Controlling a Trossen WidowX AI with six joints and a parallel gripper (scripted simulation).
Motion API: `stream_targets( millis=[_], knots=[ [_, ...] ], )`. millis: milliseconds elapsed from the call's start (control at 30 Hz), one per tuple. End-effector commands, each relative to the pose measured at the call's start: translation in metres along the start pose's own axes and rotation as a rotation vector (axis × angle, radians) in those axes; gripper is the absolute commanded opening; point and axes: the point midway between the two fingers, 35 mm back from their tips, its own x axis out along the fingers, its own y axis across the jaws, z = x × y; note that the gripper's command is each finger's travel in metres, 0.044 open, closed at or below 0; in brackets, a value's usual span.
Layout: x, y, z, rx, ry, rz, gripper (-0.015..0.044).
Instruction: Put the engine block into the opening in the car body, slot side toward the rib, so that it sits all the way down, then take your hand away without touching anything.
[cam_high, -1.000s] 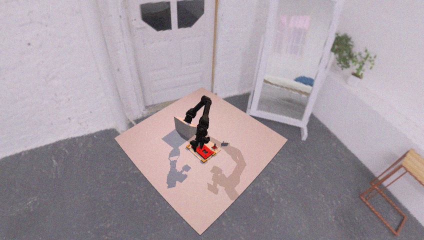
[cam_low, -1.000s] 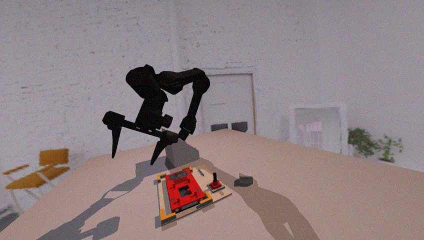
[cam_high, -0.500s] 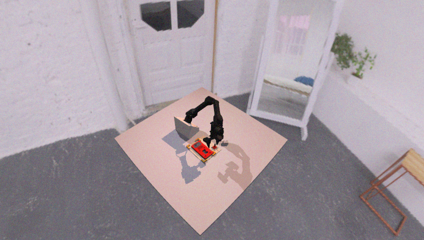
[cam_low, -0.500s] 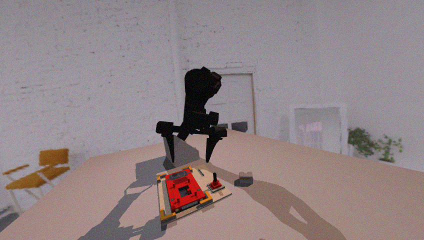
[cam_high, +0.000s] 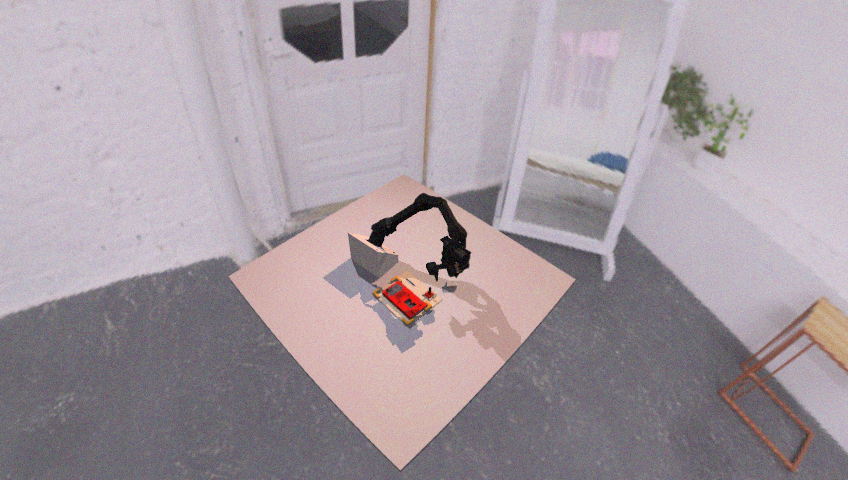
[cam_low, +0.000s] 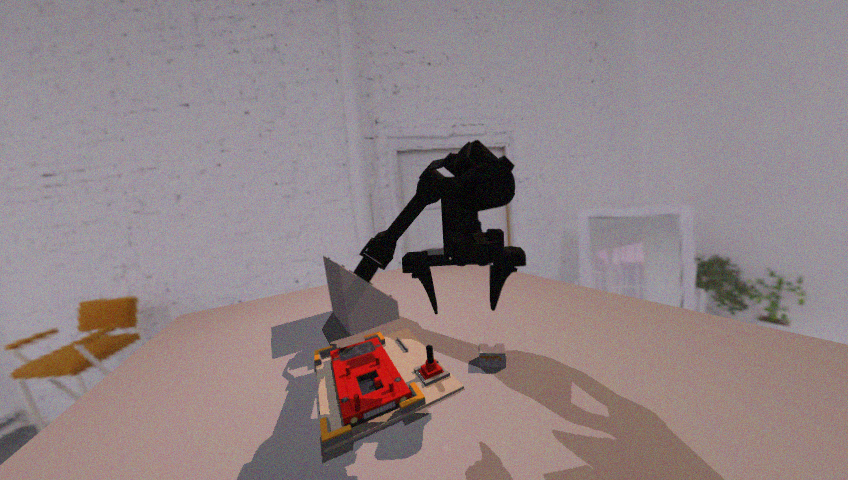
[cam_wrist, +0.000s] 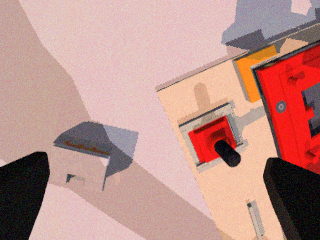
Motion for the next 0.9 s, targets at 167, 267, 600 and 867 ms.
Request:
stream_targets(
  millis=[167, 267, 600, 867],
  knots=[
    [-0.003, 0.058, -0.047, 0.204, 0.121, 0.03, 0.044],
    [-0.003, 0.058, -0.047, 0.205, 0.122, 0.03, 0.044],
    [0.067, 0.059, -0.053, 0.204, 0.124, 0.033, 0.044],
    [0.081, 0.058, -0.057, 0.205, 0.124, 0.034, 0.044]
  ],
)
